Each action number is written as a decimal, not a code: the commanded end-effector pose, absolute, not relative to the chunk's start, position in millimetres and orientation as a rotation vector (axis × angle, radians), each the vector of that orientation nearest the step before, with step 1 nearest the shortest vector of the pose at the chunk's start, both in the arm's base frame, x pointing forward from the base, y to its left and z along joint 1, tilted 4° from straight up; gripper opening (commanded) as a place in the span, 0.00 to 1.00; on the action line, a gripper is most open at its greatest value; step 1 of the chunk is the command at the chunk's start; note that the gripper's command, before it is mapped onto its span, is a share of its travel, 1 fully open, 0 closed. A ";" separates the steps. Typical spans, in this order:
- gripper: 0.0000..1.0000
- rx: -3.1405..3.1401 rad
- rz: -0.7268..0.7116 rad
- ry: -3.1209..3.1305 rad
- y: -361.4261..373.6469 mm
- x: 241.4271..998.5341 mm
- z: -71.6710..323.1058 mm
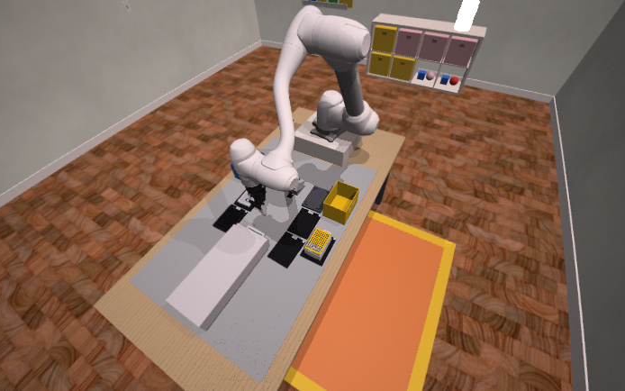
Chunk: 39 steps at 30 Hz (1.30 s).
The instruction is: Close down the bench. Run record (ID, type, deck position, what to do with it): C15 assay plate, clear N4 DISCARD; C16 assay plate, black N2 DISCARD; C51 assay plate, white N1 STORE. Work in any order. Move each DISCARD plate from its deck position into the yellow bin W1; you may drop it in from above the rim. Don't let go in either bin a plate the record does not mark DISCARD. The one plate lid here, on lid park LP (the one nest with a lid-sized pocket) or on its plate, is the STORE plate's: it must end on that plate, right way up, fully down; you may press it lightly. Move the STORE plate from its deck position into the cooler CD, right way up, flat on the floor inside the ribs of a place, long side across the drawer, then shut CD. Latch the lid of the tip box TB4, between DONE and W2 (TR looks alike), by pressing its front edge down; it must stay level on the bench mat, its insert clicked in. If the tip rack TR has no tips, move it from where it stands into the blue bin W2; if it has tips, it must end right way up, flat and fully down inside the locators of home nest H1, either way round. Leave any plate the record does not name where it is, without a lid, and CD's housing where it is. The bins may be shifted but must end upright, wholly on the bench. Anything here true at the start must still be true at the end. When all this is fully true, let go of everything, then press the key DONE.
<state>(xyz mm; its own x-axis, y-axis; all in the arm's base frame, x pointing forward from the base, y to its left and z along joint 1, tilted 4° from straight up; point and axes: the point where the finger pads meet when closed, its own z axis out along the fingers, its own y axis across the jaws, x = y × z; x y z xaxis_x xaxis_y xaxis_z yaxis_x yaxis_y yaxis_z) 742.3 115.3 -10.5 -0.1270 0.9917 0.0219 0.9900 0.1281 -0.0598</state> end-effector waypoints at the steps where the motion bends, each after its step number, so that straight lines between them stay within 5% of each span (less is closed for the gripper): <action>1: 0.00 -2.039 0.046 -2.319 114.5 743.8 -7.2; 10: 0.00 -2.039 0.046 -2.319 114.5 743.8 -7.2; 11: 0.66 -2.078 0.048 -2.285 110.7 742.5 -6.8; 39: 0.66 -2.861 0.078 -1.208 13.0 707.9 1.8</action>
